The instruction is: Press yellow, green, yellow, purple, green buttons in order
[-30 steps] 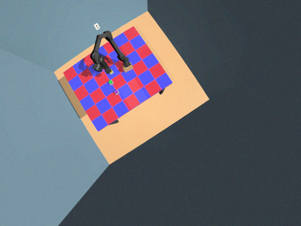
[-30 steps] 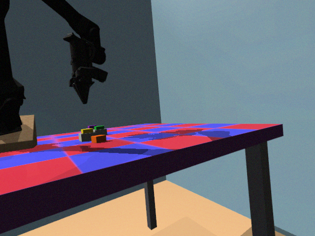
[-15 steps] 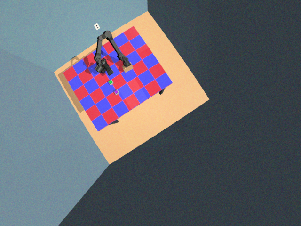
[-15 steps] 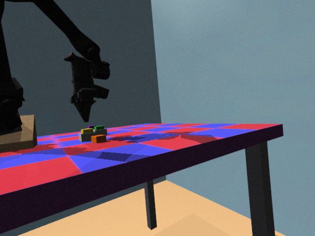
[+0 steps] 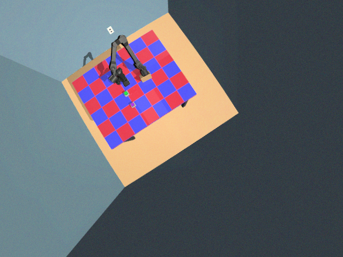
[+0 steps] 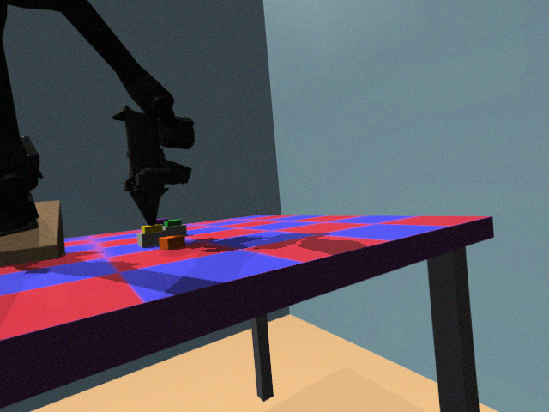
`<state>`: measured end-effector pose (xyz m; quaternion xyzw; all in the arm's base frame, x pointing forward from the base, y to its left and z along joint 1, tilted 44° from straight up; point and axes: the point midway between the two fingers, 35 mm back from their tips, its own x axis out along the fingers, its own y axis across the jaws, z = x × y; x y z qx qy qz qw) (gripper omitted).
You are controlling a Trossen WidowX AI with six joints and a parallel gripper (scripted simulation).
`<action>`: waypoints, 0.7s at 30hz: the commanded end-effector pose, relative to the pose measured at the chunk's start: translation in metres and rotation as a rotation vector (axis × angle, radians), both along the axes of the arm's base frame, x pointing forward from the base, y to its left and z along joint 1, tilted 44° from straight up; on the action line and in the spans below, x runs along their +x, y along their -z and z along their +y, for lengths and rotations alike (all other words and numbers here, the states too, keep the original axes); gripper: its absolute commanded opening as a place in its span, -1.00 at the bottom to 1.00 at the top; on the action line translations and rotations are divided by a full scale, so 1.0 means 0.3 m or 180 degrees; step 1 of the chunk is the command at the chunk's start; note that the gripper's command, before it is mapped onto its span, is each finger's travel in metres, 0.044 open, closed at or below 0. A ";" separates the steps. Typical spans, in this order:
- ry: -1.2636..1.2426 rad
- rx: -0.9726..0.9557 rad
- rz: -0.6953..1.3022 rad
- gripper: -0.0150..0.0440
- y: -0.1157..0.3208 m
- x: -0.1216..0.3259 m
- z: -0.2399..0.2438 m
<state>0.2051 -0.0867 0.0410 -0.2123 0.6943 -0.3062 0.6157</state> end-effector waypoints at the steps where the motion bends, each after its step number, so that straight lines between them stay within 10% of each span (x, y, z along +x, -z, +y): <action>1: -0.0012 -0.0012 0.0016 -0.42 0.017 -0.006 -0.017; 21: -0.0003 -0.0004 0.0000 -0.42 0.013 -0.004 -0.012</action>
